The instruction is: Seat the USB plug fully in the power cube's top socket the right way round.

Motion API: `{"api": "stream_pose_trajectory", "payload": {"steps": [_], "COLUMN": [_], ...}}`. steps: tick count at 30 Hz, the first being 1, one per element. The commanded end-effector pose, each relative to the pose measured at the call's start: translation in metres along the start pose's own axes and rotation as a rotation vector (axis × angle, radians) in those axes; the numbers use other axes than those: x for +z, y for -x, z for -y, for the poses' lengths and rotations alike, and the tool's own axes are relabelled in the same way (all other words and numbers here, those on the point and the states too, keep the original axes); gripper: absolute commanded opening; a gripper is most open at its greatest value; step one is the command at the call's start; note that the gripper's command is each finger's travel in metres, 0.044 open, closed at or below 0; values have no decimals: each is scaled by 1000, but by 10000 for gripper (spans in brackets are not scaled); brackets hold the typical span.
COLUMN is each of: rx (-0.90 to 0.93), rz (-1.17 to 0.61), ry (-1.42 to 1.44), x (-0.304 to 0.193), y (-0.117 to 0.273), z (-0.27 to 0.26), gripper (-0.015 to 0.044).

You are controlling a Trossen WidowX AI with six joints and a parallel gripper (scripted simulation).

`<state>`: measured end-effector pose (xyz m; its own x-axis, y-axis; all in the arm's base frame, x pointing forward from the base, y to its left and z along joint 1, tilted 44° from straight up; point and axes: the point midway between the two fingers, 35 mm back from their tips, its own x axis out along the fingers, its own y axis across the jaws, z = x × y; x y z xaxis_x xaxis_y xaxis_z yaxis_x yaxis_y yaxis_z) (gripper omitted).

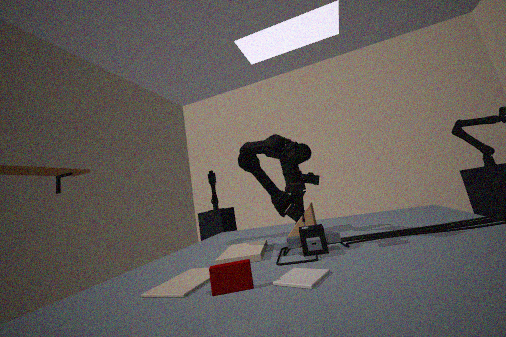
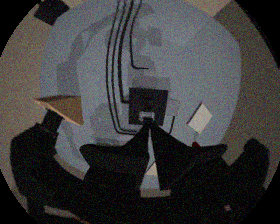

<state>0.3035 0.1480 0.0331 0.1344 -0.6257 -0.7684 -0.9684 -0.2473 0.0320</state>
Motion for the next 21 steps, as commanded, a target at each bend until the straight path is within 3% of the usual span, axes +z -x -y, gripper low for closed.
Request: {"api": "stream_pose_trajectory", "payload": {"steps": [1,21], "rx": [0,0], "rz": [5,5], "ry": [2,2], "x": [0,0], "y": [0,-3], "z": [0,0], "gripper": [0,0]}}
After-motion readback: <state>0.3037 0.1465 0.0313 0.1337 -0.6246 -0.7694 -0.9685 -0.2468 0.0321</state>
